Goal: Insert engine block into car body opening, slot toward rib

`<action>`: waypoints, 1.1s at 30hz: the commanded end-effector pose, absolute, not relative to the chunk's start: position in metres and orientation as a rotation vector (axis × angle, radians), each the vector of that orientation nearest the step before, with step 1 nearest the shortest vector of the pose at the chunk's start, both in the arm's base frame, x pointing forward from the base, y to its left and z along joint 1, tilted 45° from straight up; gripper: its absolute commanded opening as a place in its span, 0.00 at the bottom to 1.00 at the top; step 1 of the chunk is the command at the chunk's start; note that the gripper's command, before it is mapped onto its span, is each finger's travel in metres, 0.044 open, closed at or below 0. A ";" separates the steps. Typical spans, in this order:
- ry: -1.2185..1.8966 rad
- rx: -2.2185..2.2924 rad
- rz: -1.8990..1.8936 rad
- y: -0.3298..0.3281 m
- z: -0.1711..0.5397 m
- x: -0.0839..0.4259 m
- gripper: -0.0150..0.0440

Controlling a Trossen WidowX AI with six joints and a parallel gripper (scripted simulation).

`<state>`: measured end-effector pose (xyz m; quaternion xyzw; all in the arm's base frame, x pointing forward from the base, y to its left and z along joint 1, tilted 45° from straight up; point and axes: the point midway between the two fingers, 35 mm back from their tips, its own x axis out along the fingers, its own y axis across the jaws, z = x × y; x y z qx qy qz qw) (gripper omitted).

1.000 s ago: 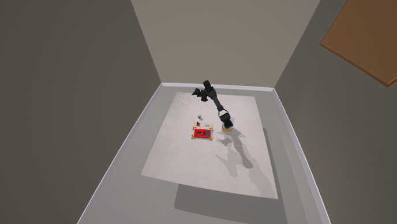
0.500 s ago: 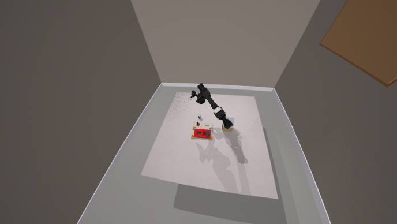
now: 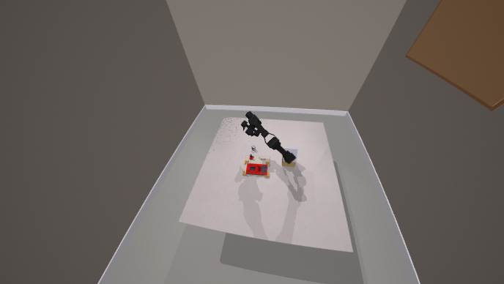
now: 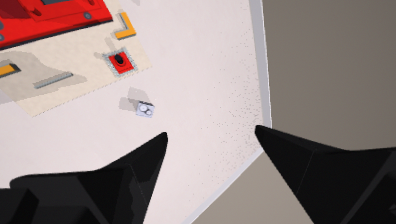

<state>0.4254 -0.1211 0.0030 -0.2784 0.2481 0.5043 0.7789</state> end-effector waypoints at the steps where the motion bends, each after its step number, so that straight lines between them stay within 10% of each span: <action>1: 0.658 -0.492 1.149 -0.104 -0.015 0.419 1.00; 33: 1.082 -0.178 1.317 -0.015 -0.101 0.375 1.00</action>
